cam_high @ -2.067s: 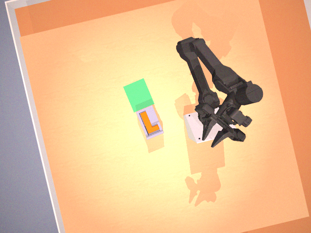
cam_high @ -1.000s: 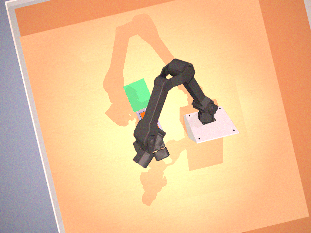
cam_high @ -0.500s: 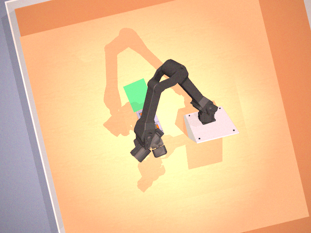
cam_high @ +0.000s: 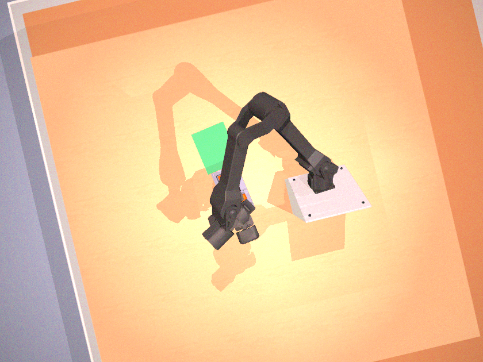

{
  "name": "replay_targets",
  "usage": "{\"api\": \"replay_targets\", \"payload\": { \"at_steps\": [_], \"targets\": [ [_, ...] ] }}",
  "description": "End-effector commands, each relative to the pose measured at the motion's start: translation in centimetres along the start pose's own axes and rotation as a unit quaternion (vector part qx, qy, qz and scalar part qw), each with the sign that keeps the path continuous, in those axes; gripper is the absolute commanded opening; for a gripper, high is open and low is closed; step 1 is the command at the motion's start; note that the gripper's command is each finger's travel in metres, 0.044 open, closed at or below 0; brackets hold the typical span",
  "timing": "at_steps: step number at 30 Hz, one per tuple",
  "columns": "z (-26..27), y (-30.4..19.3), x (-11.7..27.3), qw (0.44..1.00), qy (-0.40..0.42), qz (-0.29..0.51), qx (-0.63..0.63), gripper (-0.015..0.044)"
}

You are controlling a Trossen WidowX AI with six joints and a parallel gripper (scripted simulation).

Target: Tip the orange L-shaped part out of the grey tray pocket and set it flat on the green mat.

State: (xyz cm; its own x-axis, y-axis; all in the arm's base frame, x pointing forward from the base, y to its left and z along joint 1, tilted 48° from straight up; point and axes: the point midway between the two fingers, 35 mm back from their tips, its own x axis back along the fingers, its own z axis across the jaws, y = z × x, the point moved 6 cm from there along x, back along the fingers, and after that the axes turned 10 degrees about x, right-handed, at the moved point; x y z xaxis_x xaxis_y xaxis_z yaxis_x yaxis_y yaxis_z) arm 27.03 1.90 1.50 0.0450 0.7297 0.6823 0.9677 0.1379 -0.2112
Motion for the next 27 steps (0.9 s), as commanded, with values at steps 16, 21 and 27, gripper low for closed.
{"api": "replay_targets", "payload": {
  "at_steps": [16,21,27],
  "targets": [
    [0.0,-0.2,-3.3,1.000,-0.004,0.005,0.006,0.0180],
    [0.0,-0.2,-3.3,1.000,-0.004,0.005,0.006,0.0180],
    [0.0,-0.2,-3.3,1.000,-0.004,0.005,0.006,0.0180]
  ]
}}
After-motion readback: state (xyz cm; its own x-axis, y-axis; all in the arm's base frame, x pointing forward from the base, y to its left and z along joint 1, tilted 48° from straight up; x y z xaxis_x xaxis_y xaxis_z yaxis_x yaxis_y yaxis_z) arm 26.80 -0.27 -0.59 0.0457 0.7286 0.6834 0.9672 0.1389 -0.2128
